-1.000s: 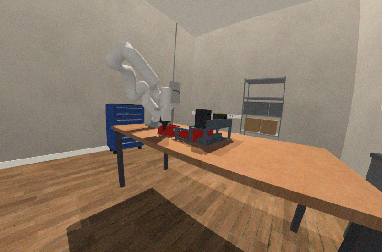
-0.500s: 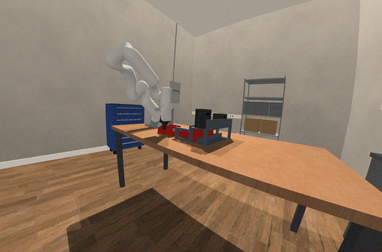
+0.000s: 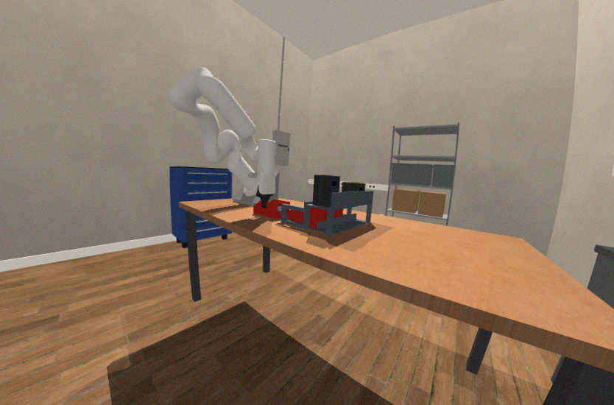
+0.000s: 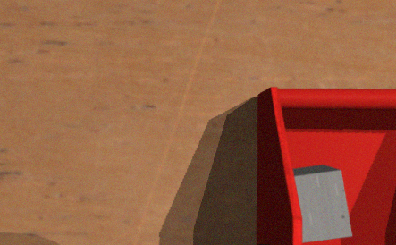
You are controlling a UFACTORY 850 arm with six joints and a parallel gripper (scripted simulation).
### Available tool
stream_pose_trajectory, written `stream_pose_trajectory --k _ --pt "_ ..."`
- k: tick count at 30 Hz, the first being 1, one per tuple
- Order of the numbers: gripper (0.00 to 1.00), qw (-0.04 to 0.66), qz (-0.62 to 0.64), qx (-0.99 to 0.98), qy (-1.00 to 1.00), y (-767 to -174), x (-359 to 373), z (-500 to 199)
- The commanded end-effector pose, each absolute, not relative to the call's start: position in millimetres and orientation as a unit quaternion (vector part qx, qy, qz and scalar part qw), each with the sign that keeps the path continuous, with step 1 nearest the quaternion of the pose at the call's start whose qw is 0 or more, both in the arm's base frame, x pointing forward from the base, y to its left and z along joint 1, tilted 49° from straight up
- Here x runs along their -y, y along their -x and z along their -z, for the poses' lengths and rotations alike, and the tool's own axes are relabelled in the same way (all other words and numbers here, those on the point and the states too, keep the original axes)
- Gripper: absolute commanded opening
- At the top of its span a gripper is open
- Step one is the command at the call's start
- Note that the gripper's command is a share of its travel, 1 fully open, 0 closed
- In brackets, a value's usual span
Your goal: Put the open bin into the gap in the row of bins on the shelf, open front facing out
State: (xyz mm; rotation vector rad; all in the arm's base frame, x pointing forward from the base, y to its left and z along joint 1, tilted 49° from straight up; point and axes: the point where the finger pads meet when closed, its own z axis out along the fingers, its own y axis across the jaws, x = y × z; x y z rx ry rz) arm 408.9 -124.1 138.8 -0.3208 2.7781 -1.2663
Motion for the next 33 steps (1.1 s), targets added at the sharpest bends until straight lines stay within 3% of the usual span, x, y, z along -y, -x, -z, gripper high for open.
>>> stream_pose_trajectory --k 1,33 --pt "0.00 0.037 0.412 -0.904 0.104 -408 118 -144" --pt "0.00 0.037 0.412 -0.904 0.104 -406 104 -157"
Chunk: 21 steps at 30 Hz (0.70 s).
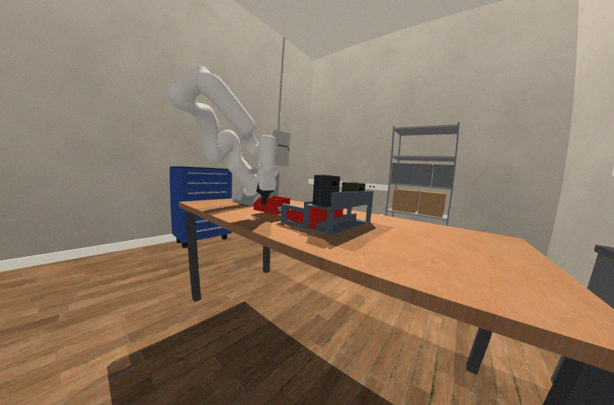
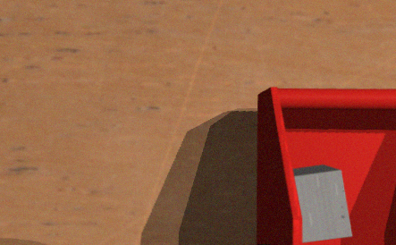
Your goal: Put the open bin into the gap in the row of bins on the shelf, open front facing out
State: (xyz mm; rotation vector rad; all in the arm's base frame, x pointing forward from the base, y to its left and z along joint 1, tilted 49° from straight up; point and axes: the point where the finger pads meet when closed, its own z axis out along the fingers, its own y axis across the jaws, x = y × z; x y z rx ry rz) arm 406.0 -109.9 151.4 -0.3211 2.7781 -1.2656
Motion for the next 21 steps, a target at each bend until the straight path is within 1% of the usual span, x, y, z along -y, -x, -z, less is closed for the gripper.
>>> stream_pose_trajectory --k 1,21 --pt "0.00 0.037 0.412 -0.904 0.104 -405.1 101.8 -158.5" --pt "0.00 0.037 0.412 -0.904 0.104 -404.7 99.4 -160.7"
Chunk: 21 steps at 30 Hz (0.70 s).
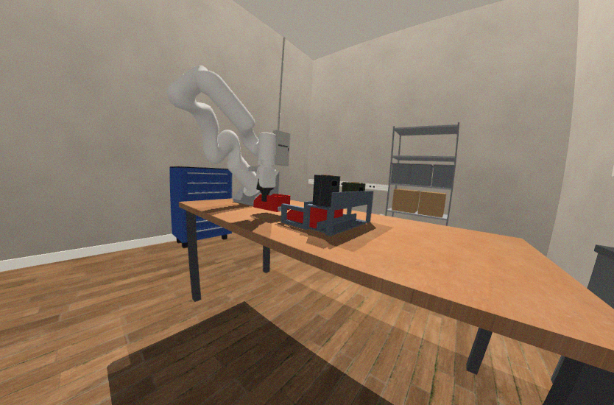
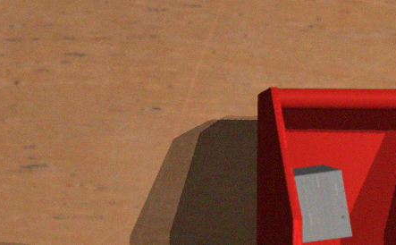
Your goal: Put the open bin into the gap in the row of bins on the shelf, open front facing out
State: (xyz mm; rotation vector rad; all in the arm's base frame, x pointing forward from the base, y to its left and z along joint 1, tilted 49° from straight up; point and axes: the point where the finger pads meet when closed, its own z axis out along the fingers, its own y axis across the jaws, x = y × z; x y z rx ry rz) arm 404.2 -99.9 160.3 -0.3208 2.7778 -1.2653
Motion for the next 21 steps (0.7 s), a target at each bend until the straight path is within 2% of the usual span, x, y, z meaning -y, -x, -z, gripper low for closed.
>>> stream_pose_trajectory --k 1,21 --pt "0.00 0.037 0.412 -0.904 0.104 -404.7 99.4 -160.7" --pt "0.00 0.037 0.412 -0.904 0.104 -404.9 100.7 -159.5"
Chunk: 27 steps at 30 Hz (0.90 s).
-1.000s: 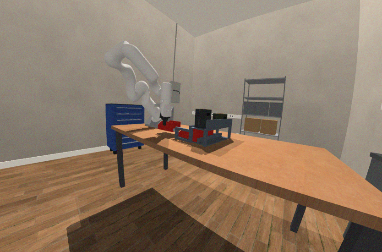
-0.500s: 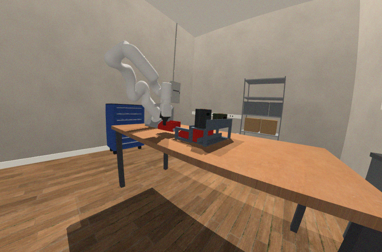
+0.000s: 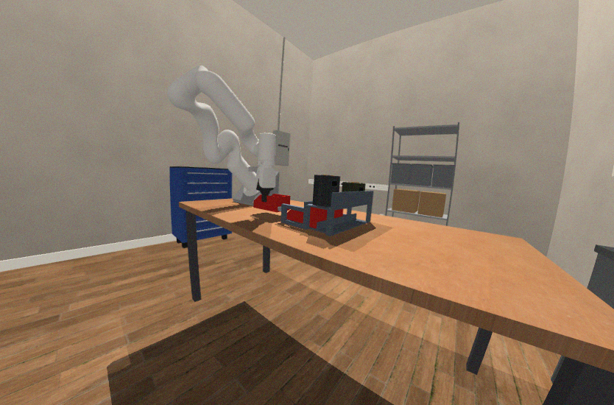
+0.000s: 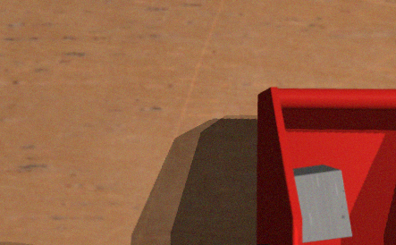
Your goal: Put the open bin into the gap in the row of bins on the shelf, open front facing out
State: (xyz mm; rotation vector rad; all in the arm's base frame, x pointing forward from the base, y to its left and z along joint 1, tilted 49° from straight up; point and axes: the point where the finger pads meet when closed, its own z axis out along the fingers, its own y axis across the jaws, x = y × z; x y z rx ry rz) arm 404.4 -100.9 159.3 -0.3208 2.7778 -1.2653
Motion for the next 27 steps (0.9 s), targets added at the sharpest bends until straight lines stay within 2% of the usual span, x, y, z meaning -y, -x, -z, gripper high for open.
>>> stream_pose_trajectory --k 1,27 --pt "0.00 0.037 0.412 -0.904 0.104 -405 101 -160" --pt "0.00 0.059 0.409 -0.909 0.055 -403 84 -139"
